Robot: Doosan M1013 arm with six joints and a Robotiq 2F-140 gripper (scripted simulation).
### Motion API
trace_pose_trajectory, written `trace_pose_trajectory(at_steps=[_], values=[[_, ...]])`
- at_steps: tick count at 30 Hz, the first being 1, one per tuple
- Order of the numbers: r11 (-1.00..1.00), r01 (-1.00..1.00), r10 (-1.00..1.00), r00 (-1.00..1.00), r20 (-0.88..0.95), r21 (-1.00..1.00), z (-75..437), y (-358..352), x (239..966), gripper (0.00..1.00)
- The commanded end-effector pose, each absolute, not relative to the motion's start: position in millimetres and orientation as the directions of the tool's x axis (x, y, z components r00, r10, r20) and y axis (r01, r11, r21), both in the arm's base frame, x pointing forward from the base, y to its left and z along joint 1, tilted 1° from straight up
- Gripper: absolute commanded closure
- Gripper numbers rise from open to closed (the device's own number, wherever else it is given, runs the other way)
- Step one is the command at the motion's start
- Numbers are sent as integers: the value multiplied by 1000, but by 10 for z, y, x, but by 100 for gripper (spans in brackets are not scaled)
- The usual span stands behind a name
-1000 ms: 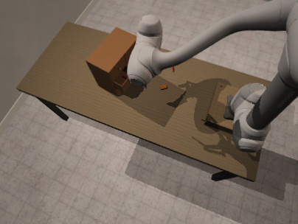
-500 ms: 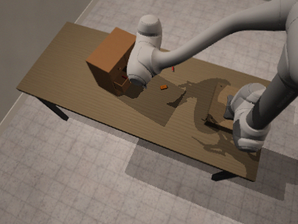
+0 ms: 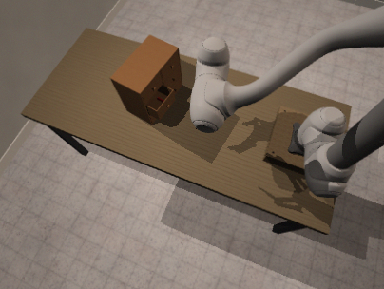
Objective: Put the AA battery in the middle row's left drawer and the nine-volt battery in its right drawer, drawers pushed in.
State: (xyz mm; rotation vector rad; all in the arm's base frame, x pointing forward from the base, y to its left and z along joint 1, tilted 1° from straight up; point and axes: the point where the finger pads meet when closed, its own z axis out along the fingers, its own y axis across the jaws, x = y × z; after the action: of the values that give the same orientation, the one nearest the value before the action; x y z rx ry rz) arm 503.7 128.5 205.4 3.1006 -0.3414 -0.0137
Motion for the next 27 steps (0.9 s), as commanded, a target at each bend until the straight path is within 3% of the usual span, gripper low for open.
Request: trace_pose_trajectory(at_steps=[1,16,27], values=[[-976,-218,-218,976,-4,23,2059,1301,5021,0],[-976,-218,-215,973,84,23,1986,1283,5092,0],[-976,-218,-198,923,329,23,1779,1234,5296,0]])
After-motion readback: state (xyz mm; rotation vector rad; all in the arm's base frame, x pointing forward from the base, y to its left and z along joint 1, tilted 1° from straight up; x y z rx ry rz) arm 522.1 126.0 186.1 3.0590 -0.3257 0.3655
